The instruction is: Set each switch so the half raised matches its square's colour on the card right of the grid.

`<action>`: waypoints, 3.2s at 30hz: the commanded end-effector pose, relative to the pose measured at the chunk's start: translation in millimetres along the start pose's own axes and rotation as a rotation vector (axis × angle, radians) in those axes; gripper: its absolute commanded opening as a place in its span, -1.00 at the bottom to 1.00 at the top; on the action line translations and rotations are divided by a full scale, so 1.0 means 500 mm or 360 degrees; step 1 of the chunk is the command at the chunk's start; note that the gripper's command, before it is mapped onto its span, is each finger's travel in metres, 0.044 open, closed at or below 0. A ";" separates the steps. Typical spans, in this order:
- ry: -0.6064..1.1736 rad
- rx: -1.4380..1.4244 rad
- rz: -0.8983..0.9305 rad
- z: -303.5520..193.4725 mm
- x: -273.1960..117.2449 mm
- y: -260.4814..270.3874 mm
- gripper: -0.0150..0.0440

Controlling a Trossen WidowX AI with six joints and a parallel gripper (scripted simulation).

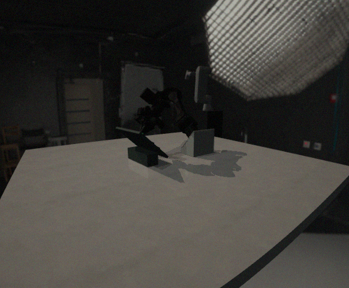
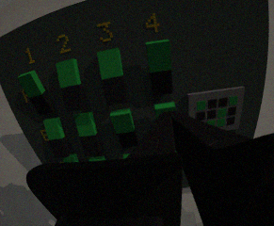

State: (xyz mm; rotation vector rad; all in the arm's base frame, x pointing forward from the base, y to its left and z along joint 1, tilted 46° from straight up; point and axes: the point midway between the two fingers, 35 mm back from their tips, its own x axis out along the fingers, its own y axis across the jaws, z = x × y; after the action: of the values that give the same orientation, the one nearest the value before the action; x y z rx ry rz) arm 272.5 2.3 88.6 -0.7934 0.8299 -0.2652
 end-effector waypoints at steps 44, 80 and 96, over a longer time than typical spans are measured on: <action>-0.0005 0.0001 0.0016 0.002 -0.043 0.008 -0.49; 0.0001 -0.0007 0.0008 -0.082 -0.046 0.001 -0.49; -0.0001 -0.0006 0.0006 -0.080 -0.002 0.001 -0.49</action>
State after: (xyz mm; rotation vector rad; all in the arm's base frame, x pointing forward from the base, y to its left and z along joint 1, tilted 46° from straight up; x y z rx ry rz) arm 239.4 -15.1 77.6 -0.7907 0.8249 -0.2657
